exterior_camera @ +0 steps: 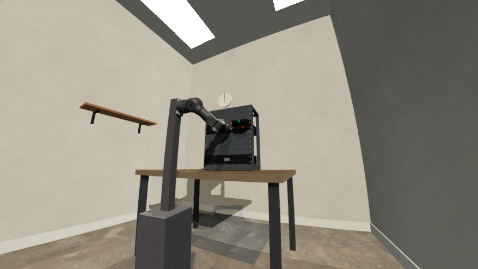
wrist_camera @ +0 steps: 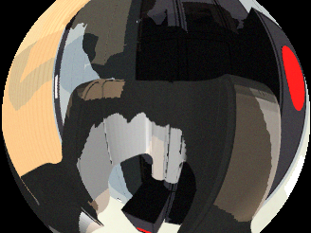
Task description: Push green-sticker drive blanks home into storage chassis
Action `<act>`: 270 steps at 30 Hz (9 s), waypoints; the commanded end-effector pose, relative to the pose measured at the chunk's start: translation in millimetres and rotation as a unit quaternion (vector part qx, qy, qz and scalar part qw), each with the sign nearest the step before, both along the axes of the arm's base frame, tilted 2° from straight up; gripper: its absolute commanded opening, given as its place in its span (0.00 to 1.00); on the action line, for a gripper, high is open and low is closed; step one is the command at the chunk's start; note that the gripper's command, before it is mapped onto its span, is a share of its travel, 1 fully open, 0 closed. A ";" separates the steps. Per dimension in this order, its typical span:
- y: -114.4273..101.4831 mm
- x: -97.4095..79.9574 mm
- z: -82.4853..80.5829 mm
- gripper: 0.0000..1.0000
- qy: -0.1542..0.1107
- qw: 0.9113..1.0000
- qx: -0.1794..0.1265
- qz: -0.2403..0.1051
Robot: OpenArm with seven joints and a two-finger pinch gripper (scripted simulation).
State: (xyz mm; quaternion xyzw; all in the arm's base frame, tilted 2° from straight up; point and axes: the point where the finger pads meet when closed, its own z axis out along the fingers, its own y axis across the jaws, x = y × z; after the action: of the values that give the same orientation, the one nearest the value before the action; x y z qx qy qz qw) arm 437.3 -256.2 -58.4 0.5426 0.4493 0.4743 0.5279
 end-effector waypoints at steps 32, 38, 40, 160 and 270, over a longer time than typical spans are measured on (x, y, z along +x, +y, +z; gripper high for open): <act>17.8 -69.9 1.2 0.00 -0.004 1.000 -0.001 0.017; 20.3 -89.9 0.7 0.00 -0.004 1.000 -0.001 0.017; 21.1 -96.8 0.5 0.00 -0.004 1.000 -0.001 0.016; -106.8 -39.1 41.8 0.00 -0.002 1.000 0.002 0.016; -106.8 -10.4 44.2 0.00 -0.002 1.000 0.001 0.017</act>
State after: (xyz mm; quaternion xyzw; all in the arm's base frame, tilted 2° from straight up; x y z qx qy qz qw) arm 424.4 -366.9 -16.4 0.5390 0.4580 0.4785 0.5202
